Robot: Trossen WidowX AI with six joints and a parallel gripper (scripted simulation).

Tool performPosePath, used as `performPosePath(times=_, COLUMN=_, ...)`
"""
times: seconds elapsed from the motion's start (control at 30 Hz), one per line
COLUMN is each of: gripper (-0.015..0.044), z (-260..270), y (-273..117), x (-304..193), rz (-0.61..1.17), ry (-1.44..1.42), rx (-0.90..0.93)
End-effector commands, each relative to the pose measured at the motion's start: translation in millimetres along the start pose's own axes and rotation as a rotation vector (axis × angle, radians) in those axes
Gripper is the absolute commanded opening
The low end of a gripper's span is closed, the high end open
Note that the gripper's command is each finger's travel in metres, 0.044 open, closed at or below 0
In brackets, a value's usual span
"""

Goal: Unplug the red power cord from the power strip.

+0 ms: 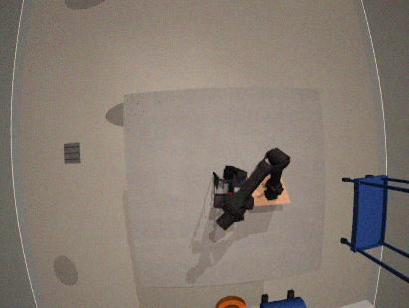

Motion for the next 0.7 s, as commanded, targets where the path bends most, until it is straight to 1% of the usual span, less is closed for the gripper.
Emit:
performPosePath(times=0.0, gripper=0.0042, z=-0.4, y=-0.1, x=-0.1, rz=0.000, ry=0.002, rx=-0.001)
performPosePath(times=0.2, gripper=0.0002, z=-0.4, y=-0.1, x=-0.1, rz=0.000, ry=0.002, rx=-0.001)
performPosePath(times=0.67, gripper=0.0000, z=-3.5, y=-0.9, x=9.4, rz=-0.001, ry=0.001, rx=-0.001)
Point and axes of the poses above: the point midway between the two fingers, 35 mm back from their tips, its own y axis out along the fingers, its own z axis across the jaws, x = y × z, the point moved 5 cm from there along -y, back along the fingers, and after that the axes turned 12 degrees about -y, right-handed, at the moved point
